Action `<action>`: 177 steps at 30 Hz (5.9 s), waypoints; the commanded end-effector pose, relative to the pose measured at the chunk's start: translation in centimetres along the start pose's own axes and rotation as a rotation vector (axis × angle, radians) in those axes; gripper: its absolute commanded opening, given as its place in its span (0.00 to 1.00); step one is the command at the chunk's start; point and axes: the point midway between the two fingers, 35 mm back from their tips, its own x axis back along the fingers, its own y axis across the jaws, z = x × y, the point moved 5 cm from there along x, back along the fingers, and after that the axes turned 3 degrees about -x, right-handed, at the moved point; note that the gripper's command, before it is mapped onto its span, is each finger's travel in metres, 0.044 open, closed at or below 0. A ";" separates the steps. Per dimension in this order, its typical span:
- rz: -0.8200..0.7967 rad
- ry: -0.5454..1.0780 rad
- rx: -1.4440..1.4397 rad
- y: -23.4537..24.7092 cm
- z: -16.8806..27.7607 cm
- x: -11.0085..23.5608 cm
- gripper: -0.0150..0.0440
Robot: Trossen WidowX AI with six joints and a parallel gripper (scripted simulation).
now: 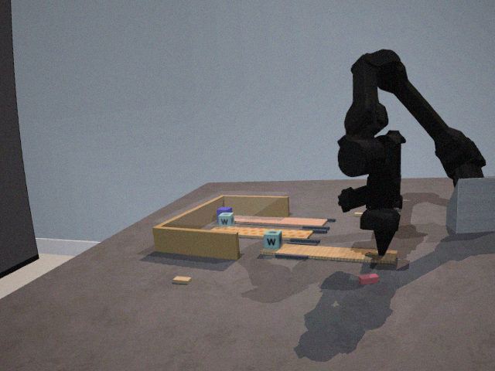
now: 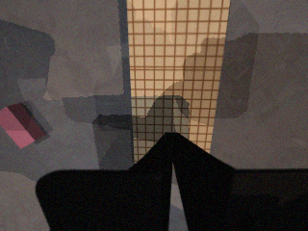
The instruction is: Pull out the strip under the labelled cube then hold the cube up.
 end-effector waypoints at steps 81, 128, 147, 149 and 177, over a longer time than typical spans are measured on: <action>0.013 0.016 0.101 -0.2 -20.8 5.9 1.00; 0.013 0.018 0.096 -0.3 -22.0 0.7 0.50; 0.012 0.018 0.099 -1.2 -20.1 2.6 0.25; 0.013 0.018 0.100 -1.5 -19.5 3.0 0.25; 0.014 0.019 0.105 -4.9 -12.9 5.3 0.25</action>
